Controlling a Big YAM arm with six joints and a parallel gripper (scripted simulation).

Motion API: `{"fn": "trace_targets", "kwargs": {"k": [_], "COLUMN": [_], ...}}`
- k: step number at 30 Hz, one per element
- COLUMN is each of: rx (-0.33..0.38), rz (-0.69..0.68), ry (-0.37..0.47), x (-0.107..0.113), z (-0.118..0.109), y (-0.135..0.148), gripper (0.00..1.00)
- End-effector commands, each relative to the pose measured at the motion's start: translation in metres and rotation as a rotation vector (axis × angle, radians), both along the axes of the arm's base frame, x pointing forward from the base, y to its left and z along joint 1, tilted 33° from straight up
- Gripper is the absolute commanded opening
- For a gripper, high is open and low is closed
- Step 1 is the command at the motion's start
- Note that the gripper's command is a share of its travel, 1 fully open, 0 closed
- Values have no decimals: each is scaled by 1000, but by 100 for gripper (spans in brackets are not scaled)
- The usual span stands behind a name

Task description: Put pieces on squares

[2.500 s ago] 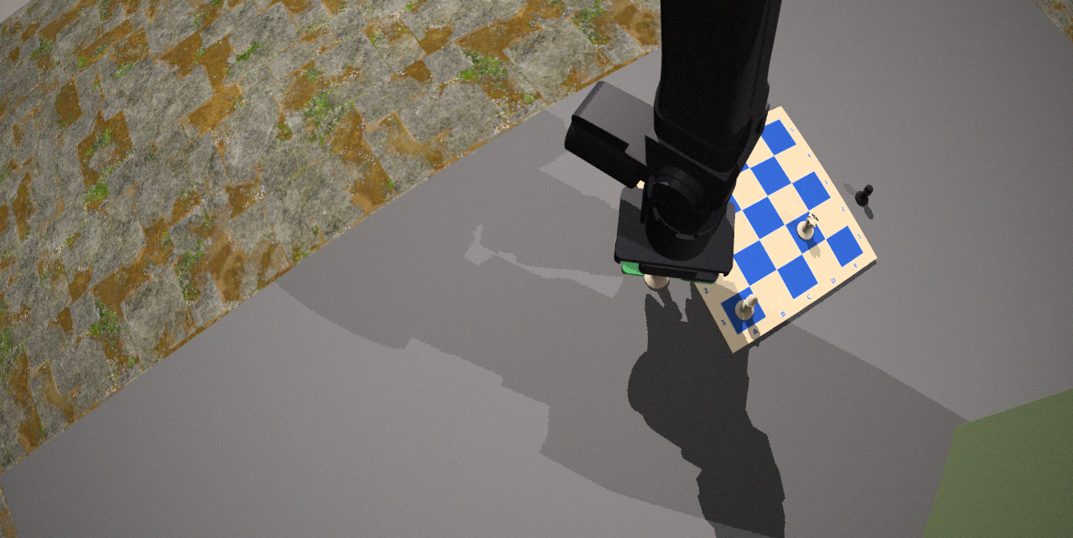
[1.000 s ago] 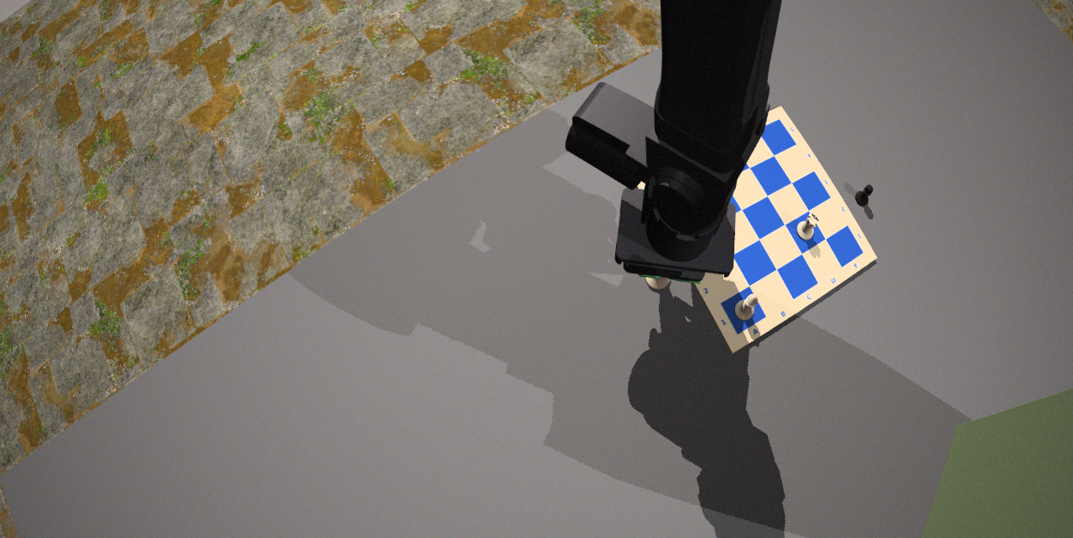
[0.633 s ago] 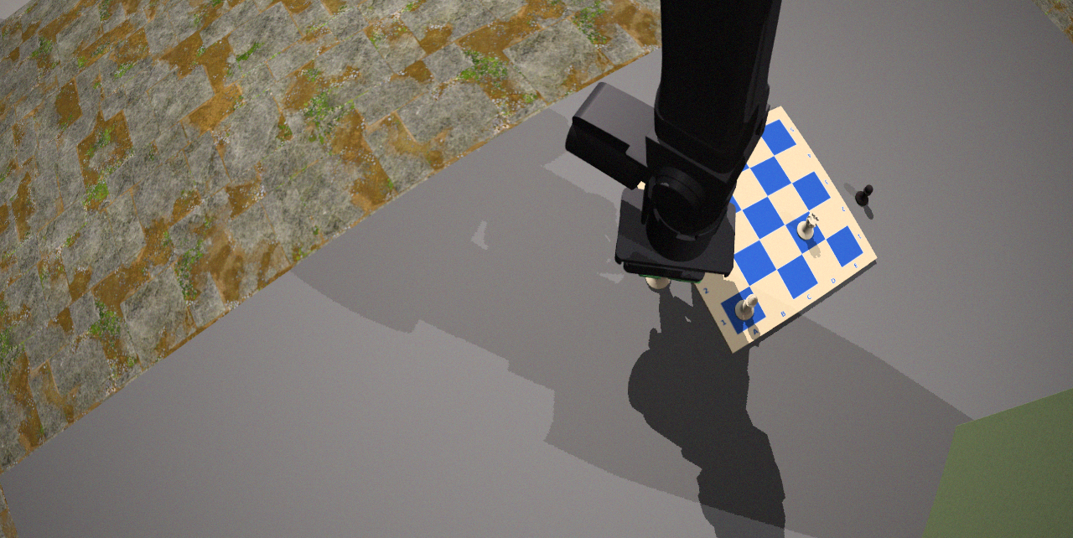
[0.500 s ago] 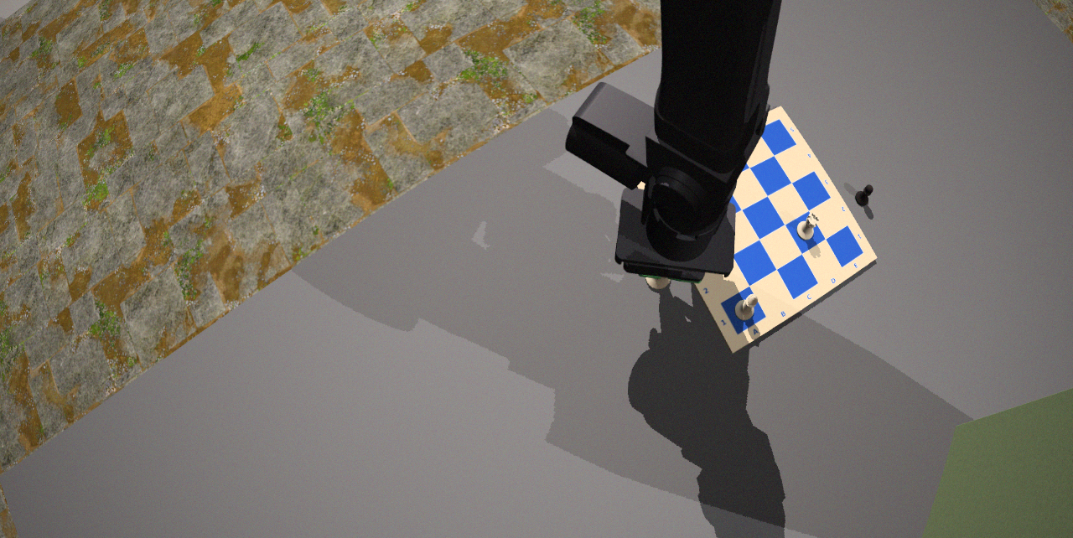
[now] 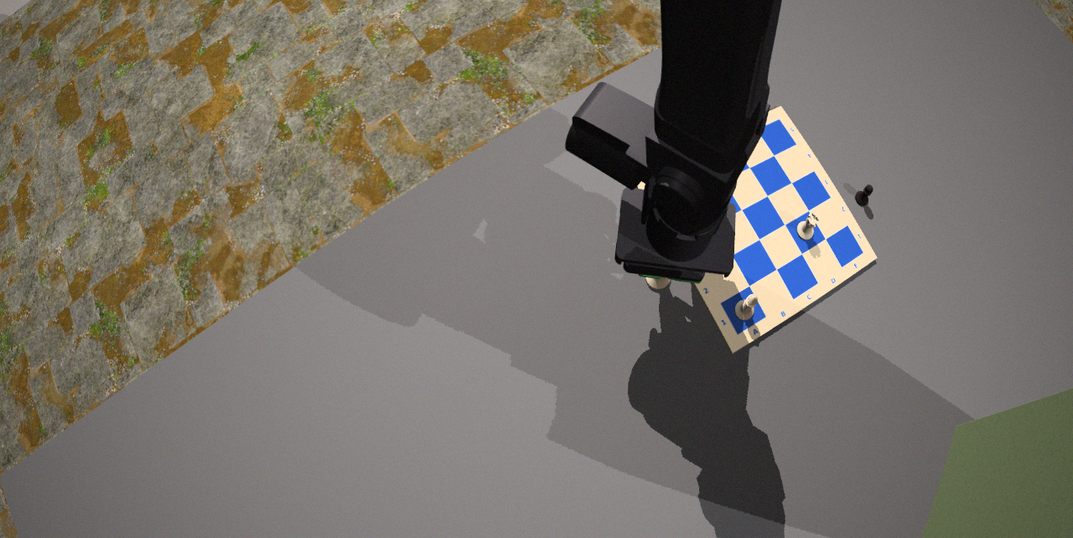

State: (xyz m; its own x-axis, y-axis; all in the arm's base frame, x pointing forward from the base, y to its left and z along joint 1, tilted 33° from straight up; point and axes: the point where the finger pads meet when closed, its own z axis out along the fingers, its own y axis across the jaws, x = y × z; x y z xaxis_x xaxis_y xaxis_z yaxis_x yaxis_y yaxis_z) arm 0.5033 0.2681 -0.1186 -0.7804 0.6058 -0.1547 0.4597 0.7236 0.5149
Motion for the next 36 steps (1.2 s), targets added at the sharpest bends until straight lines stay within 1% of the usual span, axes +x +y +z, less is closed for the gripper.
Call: {"fn": "trace_targets", "kwargs": {"k": [1, 3, 5, 15, 17, 18, 21, 22, 24, 27, 30, 32, 34, 36], "rx": [15, 10, 9, 4, 4, -9, -4, -4, -11, 0, -2, -2, -2, 1], "rz": [-10, -15, -19, -8, -8, 10, 1, 0, -1, -1, -1, -10, -10, -22], "ry": [-18, -8, -9, -16, -16, 10, -5, -4, 12, -11, -8, -1, -1, 7], "x": [2, -2, -3, -32, -32, -43, -42, -43, -45, -37, -38, -38, -38, -35], "z": [16, 18, 26, 84, 84, 73, 88, 89, 80, 87, 86, 80, 80, 72], "y": [3, -2, -9, -34, -34, -29, -35, -36, -37, -33, -34, -42, -42, -61], "gripper": [0, 0, 0, 0, 0, 0, 0, 0, 0, 0, 0, 0, 0, 0]}}
